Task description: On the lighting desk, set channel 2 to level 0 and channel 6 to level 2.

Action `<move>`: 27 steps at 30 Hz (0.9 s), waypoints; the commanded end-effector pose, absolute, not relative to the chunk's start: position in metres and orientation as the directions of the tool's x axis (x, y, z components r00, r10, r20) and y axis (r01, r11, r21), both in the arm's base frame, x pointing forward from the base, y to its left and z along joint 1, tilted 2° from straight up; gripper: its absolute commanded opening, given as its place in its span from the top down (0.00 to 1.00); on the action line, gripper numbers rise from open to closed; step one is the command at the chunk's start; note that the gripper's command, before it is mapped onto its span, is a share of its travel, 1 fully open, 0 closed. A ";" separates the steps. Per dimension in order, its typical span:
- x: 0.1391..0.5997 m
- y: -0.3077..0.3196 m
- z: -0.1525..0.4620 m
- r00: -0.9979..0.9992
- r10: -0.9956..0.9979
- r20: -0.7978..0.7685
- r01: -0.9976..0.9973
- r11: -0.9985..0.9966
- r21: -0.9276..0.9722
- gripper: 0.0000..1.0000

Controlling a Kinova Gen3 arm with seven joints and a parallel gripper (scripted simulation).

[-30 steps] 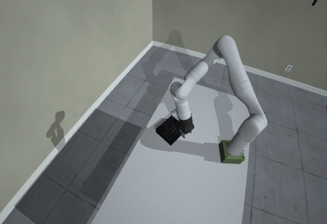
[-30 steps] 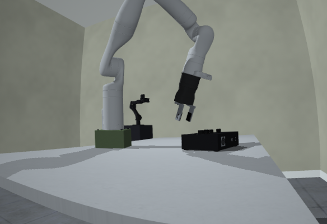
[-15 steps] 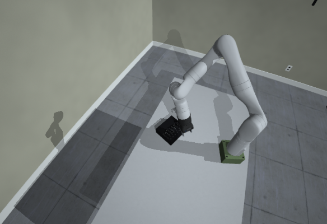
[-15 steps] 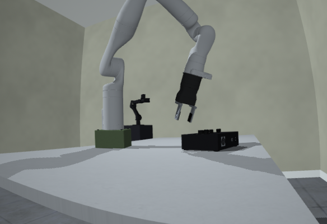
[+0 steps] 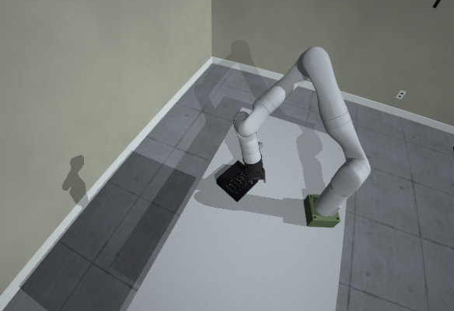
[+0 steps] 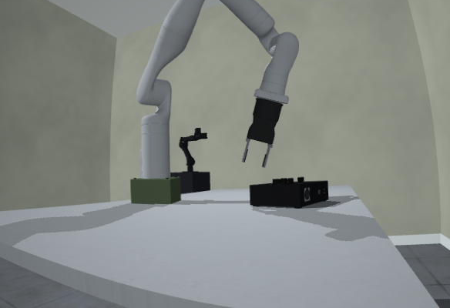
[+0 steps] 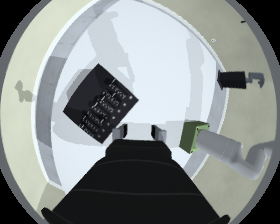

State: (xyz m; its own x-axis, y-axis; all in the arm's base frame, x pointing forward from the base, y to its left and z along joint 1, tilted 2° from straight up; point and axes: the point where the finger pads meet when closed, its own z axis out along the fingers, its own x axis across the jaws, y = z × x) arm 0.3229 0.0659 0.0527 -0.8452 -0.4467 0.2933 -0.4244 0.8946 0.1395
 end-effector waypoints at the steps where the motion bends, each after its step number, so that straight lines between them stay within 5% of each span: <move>1: 0.330 0.068 0.058 -0.901 -0.325 0.286 -0.314 0.946 0.084 0.00; 13: 0.346 0.064 0.069 -0.965 0.117 0.235 0.107 0.993 -0.054 0.00; 27: 0.369 0.064 0.087 -0.798 0.594 0.100 0.584 0.804 -0.116 0.00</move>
State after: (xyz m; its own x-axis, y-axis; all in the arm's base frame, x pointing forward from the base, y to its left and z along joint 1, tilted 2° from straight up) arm 0.3628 0.0592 0.0810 -0.8261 0.5484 0.1300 0.5356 0.8357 -0.1216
